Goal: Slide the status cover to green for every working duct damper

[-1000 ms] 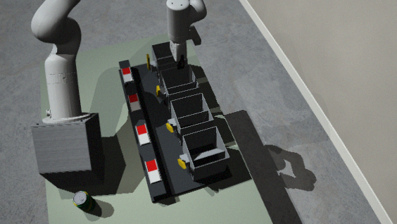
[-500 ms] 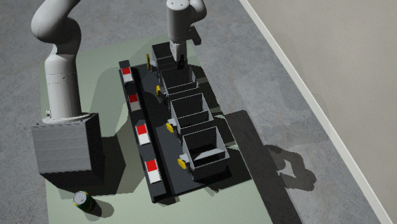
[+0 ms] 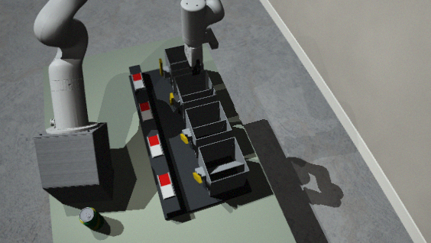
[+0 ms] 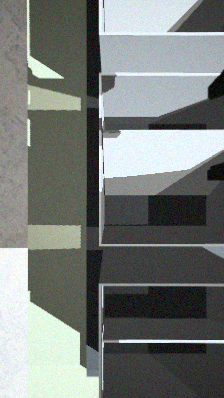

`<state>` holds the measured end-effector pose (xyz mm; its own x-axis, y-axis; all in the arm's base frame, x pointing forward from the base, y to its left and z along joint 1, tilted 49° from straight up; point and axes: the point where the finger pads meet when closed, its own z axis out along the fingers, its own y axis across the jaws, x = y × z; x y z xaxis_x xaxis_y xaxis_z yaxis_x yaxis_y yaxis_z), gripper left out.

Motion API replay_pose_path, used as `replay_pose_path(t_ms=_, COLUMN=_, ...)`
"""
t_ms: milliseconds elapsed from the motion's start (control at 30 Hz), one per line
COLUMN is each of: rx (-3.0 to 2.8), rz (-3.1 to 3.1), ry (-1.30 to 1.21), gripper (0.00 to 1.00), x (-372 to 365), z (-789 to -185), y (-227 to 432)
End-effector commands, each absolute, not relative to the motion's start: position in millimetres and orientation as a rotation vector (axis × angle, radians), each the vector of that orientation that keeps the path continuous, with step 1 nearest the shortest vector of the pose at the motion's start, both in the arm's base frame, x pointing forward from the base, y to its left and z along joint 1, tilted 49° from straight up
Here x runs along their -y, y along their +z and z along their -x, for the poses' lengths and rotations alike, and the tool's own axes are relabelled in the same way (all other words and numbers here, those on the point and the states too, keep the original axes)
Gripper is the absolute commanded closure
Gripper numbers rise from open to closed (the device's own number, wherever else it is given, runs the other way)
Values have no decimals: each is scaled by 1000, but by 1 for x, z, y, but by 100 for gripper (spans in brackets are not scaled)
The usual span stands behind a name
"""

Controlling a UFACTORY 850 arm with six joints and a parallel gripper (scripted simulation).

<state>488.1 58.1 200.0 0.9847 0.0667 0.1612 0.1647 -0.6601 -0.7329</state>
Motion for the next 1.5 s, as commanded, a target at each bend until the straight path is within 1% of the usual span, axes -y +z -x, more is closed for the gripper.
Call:
replay_pose_path(t_ms=0, rx=160, rz=2292, ry=-154, gripper=61, x=-58, z=-489, y=201)
replay_pose_path(t_ms=533, rx=161, rz=2289, ry=-153, gripper=61, x=-57, z=-488, y=200)
replay_pose_path(t_ms=633, rx=166, rz=2179, ry=-138, gripper=61, x=-50, z=-461, y=173)
replay_pose_path(t_ms=800, rx=169, rz=2128, ry=-130, gripper=61, x=-46, z=-448, y=161)
replay_pose_path(t_ms=833, rx=171, rz=2054, ry=-124, gripper=61, x=-41, z=-430, y=144)
replay_pose_path(t_ms=1100, rx=174, rz=1893, ry=-110, gripper=61, x=-30, z=-391, y=108)
replay_pose_path(t_ms=1467, rx=174, rz=1890, ry=-110, gripper=61, x=-30, z=-390, y=107)
